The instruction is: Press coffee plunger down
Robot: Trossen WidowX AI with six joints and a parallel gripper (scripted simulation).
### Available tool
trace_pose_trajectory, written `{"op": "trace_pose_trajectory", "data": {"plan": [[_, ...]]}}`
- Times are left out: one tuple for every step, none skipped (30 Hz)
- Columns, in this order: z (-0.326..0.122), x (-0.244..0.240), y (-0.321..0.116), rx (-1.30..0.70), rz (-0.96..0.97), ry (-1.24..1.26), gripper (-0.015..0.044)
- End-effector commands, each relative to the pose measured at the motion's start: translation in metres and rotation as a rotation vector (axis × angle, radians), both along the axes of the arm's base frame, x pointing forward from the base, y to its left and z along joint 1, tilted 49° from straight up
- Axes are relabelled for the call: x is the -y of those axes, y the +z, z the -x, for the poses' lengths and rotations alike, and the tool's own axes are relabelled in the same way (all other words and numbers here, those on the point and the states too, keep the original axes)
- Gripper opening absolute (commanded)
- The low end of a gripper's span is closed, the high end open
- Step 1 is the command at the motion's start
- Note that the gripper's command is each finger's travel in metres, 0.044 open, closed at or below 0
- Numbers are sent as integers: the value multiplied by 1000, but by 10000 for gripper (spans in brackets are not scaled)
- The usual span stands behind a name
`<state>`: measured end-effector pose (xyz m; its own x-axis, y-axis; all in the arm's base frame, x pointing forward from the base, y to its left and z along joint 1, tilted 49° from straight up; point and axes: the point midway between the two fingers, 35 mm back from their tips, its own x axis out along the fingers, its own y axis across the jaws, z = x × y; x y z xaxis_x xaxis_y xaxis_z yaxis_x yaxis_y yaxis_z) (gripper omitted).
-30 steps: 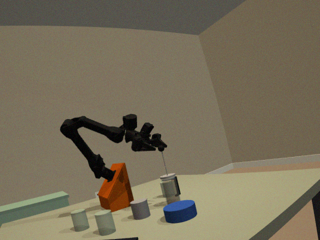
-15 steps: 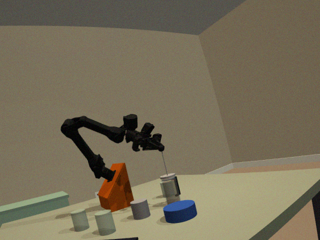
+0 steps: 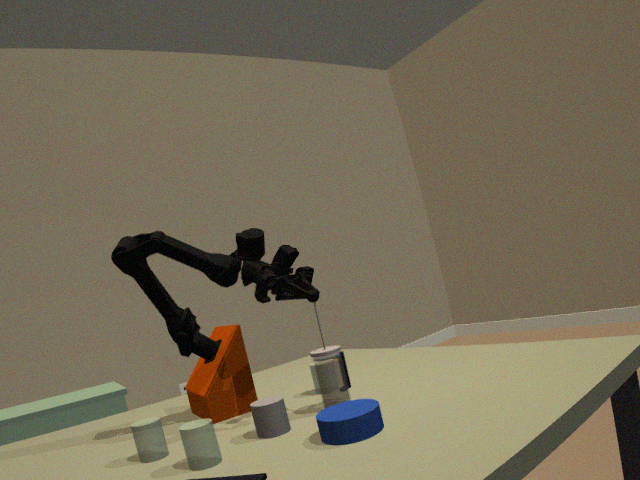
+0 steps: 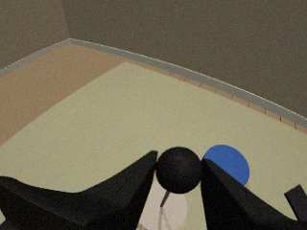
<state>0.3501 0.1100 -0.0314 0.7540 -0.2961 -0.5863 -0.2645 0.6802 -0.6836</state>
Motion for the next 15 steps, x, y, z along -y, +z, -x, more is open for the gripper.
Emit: {"op": "trace_pose_trajectory", "data": {"plan": [[1, 8, -10, -14, 6, -3, 120], [1, 9, -11, -14, 6, -3, 120], [1, 10, -12, -14, 6, -3, 120], [1, 11, -13, -15, 6, -4, 120], [1, 12, -15, -15, 5, -4, 120], [1, 13, -16, -15, 5, -4, 120], [1, 15, -17, -15, 5, -4, 120], [1, 16, -18, -15, 5, -4, 120], [1, 17, -19, -16, 5, -4, 120], [1, 18, -21, -16, 5, -4, 120], [1, 19, -22, -16, 5, -4, 120], [1, 20, -23, -16, 5, -4, 120], [1, 22, -24, -16, 5, -4, 120], [1, 23, -26, -16, 5, -4, 120], [1, 24, -27, -16, 5, -4, 120]]}}
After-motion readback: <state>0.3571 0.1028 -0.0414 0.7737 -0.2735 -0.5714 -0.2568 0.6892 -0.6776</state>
